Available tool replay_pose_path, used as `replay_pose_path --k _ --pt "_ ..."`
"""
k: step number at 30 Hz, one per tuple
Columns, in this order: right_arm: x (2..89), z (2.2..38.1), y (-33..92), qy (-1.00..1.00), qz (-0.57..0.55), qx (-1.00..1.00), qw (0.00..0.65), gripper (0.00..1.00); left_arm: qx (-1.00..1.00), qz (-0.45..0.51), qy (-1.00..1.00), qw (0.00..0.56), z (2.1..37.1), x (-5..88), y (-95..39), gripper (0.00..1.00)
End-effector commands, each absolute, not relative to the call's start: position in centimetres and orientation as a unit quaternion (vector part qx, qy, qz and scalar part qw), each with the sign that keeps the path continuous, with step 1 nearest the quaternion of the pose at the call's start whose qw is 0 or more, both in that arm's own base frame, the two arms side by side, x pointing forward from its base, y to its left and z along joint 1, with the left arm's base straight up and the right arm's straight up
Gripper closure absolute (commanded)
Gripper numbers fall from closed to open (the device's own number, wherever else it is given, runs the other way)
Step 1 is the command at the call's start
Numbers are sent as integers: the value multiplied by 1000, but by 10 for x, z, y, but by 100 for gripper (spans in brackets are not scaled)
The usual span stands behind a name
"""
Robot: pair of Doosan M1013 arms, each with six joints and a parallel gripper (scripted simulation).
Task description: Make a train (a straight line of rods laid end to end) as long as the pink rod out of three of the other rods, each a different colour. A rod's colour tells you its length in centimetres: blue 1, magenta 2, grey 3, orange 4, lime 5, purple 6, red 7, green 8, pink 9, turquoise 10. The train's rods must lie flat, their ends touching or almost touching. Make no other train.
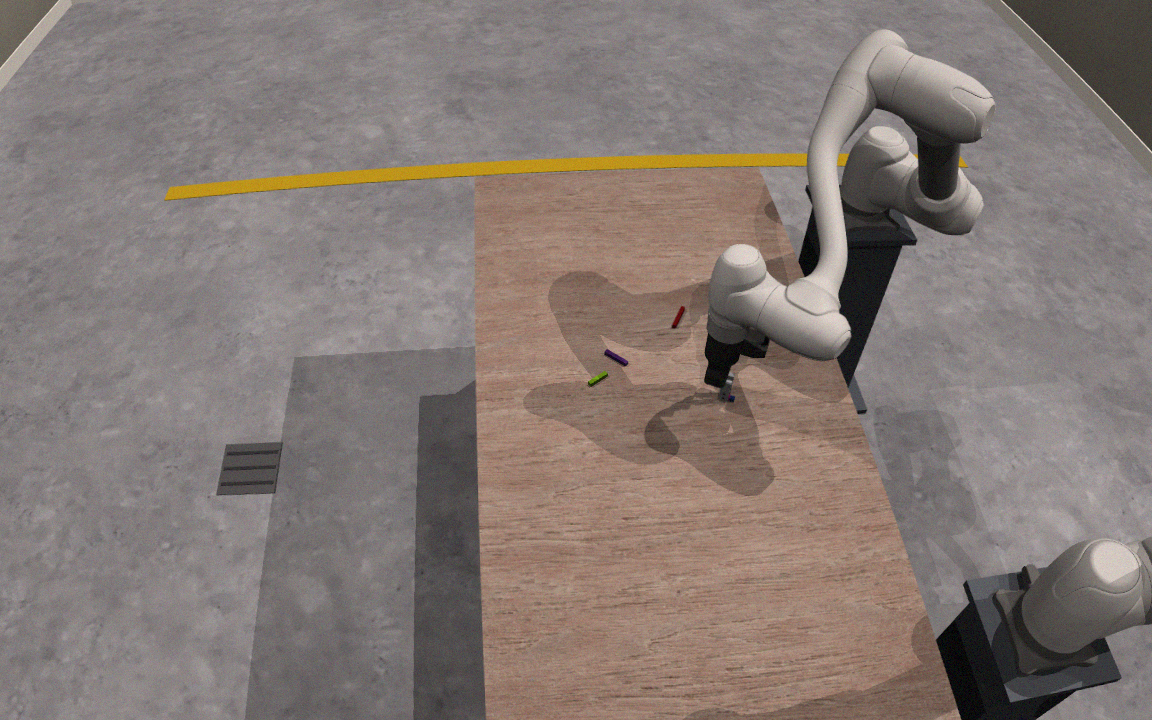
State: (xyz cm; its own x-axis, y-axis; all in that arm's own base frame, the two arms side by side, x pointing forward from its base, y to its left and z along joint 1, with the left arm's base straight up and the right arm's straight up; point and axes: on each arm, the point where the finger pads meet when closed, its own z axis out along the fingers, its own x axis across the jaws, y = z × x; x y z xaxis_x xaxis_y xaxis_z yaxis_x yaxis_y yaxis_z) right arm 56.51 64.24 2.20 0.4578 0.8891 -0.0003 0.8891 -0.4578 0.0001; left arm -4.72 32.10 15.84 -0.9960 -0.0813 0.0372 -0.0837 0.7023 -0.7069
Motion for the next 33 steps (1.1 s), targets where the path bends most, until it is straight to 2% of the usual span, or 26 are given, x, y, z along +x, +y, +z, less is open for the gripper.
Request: replay_pose_path --k 1,22,23,25,26,28,29,31,32,33 --pt "565 23 643 521 1 854 0 76 45 383 -923 2 159 -47 321 0" --pt "565 23 643 521 1 854 0 76 45 383 -923 2 159 -47 321 0" --pt "565 23 643 521 1 854 0 70 45 383 -923 2 159 -47 321 0" --pt "565 23 643 521 1 854 0 70 45 383 -923 2 159 -47 321 0" --pt "565 23 643 521 1 854 0 64 45 383 -923 2 159 -47 321 0" --pt "565 23 643 521 1 854 0 64 45 383 -923 2 159 -47 321 0" --pt "565 23 643 521 1 854 0 58 45 383 -923 2 159 -47 321 0" --pt "565 23 643 521 1 854 0 58 45 383 -923 2 159 -47 321 0" --pt "565 23 643 521 1 854 0 52 45 383 -923 2 159 -47 321 0" --pt "565 23 643 521 1 854 0 52 45 383 -923 2 159 -47 321 0"
